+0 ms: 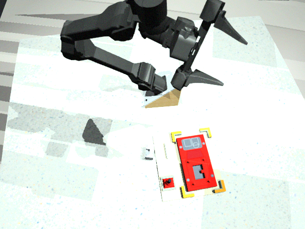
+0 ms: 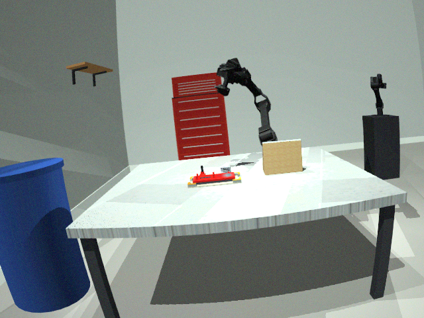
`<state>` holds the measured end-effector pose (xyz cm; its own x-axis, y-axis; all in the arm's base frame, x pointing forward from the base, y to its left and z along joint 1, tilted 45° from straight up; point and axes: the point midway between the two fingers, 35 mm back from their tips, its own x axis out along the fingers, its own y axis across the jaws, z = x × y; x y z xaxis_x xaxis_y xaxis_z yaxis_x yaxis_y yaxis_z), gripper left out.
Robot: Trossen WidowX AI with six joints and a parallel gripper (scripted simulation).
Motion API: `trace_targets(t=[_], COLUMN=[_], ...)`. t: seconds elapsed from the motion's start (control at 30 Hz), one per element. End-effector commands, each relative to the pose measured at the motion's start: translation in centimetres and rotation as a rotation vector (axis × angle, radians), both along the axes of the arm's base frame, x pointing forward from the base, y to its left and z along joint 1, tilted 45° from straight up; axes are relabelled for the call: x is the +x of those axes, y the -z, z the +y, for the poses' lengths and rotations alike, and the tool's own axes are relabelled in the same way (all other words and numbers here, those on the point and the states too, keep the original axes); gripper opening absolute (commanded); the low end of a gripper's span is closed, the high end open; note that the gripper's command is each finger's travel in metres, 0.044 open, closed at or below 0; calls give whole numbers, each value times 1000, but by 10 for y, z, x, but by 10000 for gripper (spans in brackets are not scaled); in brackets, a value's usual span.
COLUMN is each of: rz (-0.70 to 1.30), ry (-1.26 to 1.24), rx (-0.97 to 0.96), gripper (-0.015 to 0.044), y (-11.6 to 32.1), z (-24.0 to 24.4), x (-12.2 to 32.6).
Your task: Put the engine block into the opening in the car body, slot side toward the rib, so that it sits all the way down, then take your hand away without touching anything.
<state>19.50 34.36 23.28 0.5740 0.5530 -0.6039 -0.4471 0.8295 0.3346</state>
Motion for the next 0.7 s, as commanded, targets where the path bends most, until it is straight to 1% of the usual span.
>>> trace_targets(t=[0.0,0.33,0.67], rz=[-34,-71,-47], ry=[17,-2,-63], rx=[-145,-468,-785], gripper=[440,440,440], y=[21,59,91], z=[-21,-70,-125], x=[19,50,70])
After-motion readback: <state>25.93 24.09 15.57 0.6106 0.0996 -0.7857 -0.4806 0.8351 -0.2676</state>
